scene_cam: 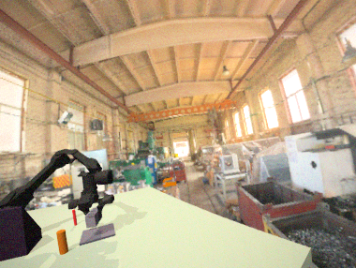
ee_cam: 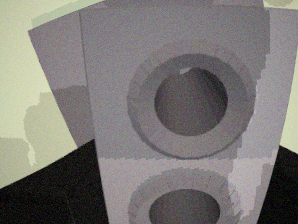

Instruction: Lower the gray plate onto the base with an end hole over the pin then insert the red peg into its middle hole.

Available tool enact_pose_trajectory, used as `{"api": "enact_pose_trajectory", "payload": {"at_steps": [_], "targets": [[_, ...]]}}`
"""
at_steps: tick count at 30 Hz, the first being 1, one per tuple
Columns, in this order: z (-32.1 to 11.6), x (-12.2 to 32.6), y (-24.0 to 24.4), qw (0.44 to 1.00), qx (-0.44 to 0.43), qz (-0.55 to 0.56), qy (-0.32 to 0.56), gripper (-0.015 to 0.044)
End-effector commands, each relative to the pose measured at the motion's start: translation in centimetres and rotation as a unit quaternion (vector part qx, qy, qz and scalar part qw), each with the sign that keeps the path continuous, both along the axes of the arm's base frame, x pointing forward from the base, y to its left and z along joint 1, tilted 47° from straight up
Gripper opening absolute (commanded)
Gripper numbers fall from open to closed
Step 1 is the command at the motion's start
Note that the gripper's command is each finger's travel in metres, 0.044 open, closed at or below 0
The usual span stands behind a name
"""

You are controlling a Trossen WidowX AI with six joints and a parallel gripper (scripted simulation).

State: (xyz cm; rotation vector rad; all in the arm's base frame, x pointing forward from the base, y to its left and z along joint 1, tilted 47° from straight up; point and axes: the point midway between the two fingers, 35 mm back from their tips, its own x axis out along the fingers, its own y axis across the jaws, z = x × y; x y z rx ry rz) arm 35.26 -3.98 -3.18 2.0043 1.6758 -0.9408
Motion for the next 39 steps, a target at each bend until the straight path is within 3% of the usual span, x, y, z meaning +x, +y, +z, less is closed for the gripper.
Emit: {"api": "enact_pose_trajectory", "payload": {"at_steps": [1, 39], "targets": [[-0.2, -0.1, -0.1, 1.000, -0.002, -0.002, 0.003, 0.0000], [-2.1, 0.1, 1.7, 1.000, -0.001, -0.002, 0.003, 0.0000]]}}
